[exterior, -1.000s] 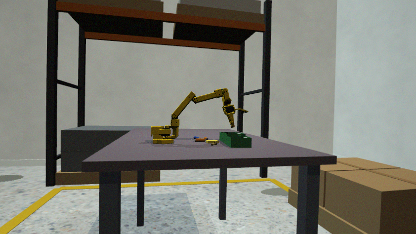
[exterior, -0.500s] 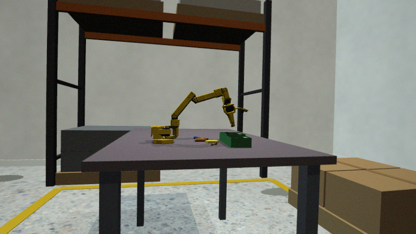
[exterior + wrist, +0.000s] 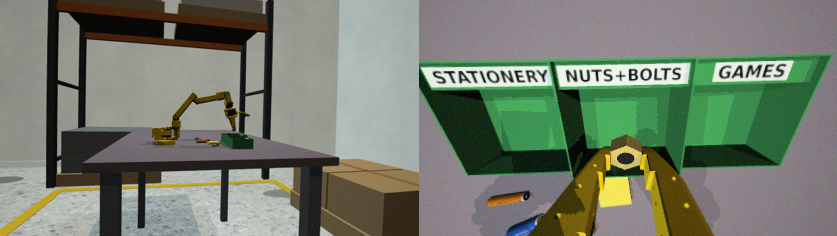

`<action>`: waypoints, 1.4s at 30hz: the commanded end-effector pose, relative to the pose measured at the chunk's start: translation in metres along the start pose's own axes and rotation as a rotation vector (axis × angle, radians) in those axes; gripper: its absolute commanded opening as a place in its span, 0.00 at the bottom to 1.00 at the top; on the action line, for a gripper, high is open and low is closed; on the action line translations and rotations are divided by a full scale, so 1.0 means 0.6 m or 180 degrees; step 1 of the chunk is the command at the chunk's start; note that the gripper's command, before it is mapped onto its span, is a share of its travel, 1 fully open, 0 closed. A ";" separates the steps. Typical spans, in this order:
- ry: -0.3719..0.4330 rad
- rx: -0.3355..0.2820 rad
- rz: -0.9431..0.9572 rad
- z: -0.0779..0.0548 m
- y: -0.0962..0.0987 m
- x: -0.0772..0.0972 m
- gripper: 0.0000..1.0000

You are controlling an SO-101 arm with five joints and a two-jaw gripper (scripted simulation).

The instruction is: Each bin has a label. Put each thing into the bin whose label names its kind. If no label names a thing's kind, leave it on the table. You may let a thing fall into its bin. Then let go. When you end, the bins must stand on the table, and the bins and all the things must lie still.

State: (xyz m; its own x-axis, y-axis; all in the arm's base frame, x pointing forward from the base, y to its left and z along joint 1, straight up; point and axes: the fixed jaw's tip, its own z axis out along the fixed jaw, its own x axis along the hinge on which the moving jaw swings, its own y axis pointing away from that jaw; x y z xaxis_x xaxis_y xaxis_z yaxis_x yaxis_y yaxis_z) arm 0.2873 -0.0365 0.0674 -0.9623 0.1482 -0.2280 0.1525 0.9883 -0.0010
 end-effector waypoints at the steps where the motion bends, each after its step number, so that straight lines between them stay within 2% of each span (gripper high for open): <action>1: -0.0244 0.0004 0.0007 -0.015 -0.004 -0.013 0.00; 9: -0.0244 0.0004 0.0007 -0.001 -0.004 -0.009 0.00; 23: -0.0244 0.0004 0.0007 0.004 -0.004 -0.008 0.00; 42: -0.0244 0.0004 0.0007 0.040 -0.004 -0.002 0.00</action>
State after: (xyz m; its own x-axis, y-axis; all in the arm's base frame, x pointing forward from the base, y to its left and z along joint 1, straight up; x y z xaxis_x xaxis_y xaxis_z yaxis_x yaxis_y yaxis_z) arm 0.2850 -0.0362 0.0281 -0.9648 0.1485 -0.2172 0.1524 0.9883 -0.0011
